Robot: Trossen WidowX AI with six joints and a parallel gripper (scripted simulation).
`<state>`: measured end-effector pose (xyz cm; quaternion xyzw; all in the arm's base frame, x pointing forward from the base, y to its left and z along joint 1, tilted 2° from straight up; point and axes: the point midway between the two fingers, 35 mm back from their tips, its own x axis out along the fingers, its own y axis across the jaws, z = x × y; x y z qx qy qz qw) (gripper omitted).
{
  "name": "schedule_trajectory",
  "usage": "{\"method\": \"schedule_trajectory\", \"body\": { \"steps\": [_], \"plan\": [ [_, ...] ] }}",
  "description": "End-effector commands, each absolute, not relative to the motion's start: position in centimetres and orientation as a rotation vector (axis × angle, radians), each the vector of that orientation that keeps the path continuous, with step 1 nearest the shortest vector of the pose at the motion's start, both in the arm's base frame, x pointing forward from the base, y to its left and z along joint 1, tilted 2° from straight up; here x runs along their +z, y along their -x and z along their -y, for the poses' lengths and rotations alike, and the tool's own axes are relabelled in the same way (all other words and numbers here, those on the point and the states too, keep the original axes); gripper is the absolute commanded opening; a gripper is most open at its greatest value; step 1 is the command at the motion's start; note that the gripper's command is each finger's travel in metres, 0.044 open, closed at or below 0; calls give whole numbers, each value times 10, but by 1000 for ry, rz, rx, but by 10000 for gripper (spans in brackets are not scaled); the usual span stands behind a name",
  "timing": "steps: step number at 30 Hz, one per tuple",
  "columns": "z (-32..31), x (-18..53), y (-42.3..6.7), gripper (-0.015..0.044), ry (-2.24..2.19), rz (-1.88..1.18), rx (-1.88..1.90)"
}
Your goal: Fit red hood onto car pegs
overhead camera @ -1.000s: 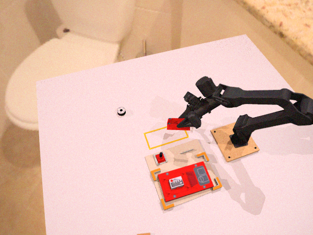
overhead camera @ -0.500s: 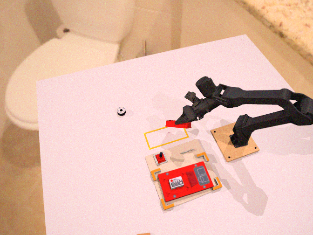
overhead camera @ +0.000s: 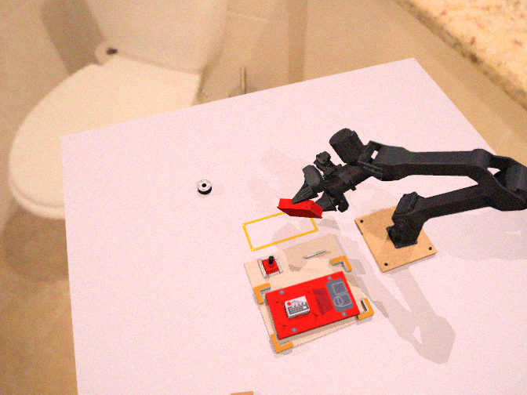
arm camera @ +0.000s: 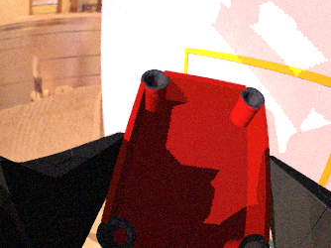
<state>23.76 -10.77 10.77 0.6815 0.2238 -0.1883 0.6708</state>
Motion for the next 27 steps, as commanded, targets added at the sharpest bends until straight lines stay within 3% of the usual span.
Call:
{"method": "schedule_trajectory", "body": {
  "steps": [1, 27],
  "plan": [
    [108, 107, -238, 0, -1637, -486, -460],
    [110, 93, -234, 0, -2314, -336, -682]
  ]
}}
